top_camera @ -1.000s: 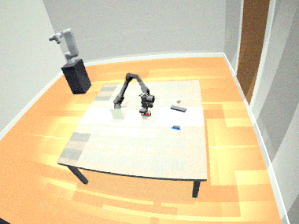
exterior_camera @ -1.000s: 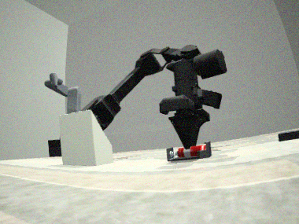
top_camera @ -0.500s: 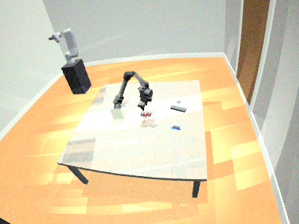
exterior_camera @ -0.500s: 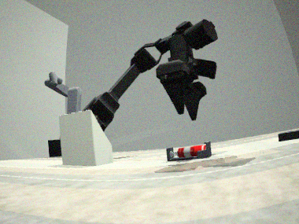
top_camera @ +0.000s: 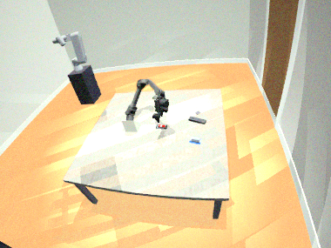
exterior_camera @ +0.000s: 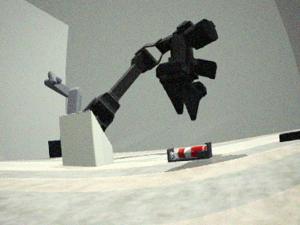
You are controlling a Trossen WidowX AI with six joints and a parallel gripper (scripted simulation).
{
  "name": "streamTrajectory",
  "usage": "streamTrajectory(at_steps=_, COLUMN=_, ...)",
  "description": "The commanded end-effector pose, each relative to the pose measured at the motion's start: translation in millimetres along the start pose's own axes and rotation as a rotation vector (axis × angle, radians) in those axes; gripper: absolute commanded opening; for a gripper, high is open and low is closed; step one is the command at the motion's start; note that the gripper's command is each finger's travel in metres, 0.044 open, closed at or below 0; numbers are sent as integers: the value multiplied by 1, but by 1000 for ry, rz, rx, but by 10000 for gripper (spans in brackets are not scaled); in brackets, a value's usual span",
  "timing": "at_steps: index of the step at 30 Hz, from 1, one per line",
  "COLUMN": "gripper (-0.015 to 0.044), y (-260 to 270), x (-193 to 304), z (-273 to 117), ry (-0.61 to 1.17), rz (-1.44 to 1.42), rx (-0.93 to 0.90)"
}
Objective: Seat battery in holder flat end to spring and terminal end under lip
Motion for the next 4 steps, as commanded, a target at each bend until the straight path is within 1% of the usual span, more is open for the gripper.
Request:
streamTrajectory(at_steps=1, gripper=440, y=0, x=0, z=-1, ry=0, rz=-5, rx=5)
streamTrajectory(at_steps=4, gripper=440, y=0, x=0, z=-1, ry=0, rz=-5, rx=5)
Point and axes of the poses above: the point midway between the two fingers, 35 mm back from their tips, its own z axis out along the fingers, its own y axis across the jaws, x = y × z, the point moved 5 cm from there along -z, back along the fingers, and after that the axes turned 15 degrees about z, right-handed, at the moved point
